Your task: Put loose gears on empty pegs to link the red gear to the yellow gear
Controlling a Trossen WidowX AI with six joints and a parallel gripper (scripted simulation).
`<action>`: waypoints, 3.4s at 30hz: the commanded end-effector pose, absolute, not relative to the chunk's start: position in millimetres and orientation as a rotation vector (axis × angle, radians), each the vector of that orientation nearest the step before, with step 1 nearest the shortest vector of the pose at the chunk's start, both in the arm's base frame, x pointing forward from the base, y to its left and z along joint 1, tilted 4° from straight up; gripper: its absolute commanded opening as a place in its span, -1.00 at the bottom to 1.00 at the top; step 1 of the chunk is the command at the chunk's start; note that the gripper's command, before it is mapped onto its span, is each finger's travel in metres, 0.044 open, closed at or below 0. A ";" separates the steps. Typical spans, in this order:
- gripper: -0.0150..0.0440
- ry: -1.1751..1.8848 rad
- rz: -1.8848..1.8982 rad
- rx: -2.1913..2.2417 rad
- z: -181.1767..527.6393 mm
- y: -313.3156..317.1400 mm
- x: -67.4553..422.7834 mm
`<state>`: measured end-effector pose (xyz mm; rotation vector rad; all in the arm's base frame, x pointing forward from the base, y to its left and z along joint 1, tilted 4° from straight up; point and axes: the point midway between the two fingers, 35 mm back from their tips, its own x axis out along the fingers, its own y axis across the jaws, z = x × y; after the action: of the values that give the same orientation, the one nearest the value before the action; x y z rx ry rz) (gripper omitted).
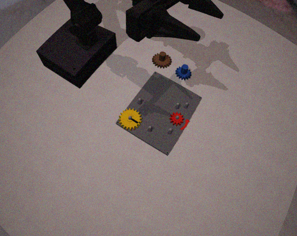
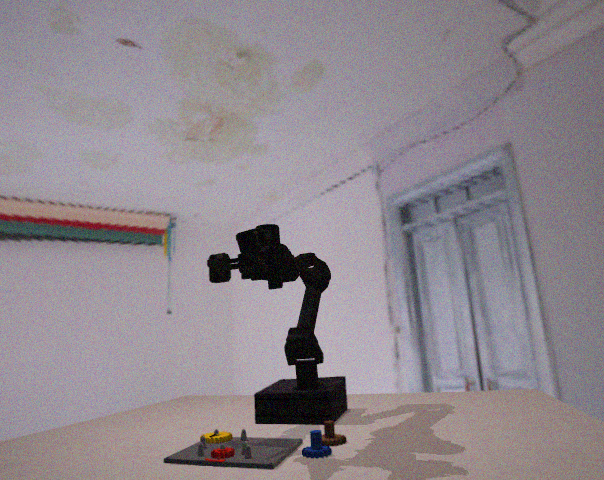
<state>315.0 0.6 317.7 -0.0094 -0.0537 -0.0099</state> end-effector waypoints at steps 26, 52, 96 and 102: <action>1.00 1.321 0.762 -0.849 51.7 138.2 296.0; 1.00 1.322 0.762 -0.849 15.1 137.0 300.0; -0.49 1.290 0.746 -0.813 44.0 144.8 306.1; -0.49 1.295 0.749 -0.819 62.1 144.1 304.7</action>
<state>304.7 143.7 50.9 -0.8205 1.2989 0.7482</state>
